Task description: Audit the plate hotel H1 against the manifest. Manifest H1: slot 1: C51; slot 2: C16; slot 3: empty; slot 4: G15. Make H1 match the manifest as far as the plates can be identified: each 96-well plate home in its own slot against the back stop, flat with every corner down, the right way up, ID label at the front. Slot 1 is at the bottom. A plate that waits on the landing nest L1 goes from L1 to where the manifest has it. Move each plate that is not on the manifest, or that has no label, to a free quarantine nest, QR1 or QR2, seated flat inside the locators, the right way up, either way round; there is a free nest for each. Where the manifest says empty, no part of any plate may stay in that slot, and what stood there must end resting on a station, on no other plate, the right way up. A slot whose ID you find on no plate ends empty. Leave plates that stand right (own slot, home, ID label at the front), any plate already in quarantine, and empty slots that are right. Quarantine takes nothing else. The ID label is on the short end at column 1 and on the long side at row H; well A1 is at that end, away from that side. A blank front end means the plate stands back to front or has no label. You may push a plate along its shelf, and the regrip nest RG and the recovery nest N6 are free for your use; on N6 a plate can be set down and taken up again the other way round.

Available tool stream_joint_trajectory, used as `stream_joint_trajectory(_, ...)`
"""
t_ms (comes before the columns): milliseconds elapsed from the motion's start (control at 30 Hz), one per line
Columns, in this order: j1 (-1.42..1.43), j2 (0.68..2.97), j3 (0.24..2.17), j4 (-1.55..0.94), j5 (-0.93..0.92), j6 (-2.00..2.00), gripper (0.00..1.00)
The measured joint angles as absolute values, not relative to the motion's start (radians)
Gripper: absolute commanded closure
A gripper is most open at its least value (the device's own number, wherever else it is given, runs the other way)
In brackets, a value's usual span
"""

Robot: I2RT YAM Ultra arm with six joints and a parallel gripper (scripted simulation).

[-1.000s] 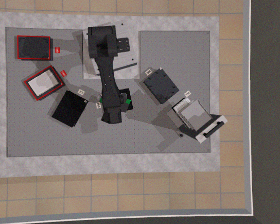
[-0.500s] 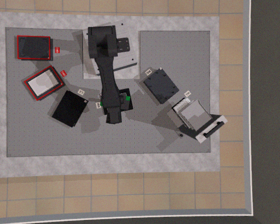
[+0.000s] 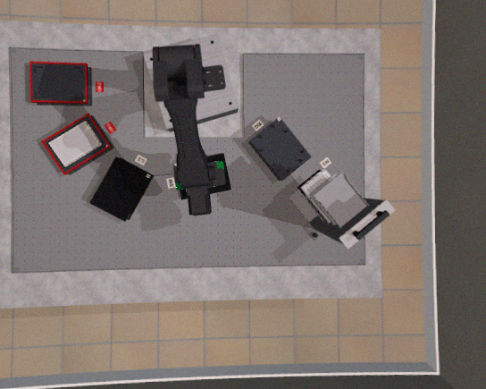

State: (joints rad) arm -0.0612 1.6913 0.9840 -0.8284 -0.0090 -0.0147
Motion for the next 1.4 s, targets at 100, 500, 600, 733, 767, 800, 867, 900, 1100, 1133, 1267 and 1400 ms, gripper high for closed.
stream_joint_trajectory(100,-0.061,1.691,0.984,-0.828,-0.009,-0.073,0.0)
stream_joint_trajectory(500,-0.061,1.691,0.984,-0.828,-0.009,-0.276,0.0)
stream_joint_trajectory(600,-0.061,1.691,0.984,-0.828,-0.009,-0.334,0.0)
stream_joint_trajectory(733,-0.061,1.691,0.984,-0.828,-0.009,-0.413,0.0)
stream_joint_trajectory(767,-0.061,1.691,0.984,-0.828,-0.009,-0.429,0.0)
stream_joint_trajectory(800,-0.061,1.691,0.984,-0.828,-0.009,-0.442,0.0)
stream_joint_trajectory(867,-0.061,1.691,0.984,-0.828,-0.009,-0.471,0.0)
stream_joint_trajectory(900,-0.061,1.691,0.984,-0.828,-0.009,-0.487,0.0)
stream_joint_trajectory(1100,-0.061,1.691,0.984,-0.828,-0.009,-0.593,0.0)
stream_joint_trajectory(1133,-0.061,1.691,0.984,-0.828,-0.009,-0.612,0.0)
stream_joint_trajectory(1267,-0.061,1.691,0.984,-0.828,-0.009,-0.703,0.0)
stream_joint_trajectory(1400,-0.061,1.691,0.984,-0.828,-0.009,-0.782,0.0)
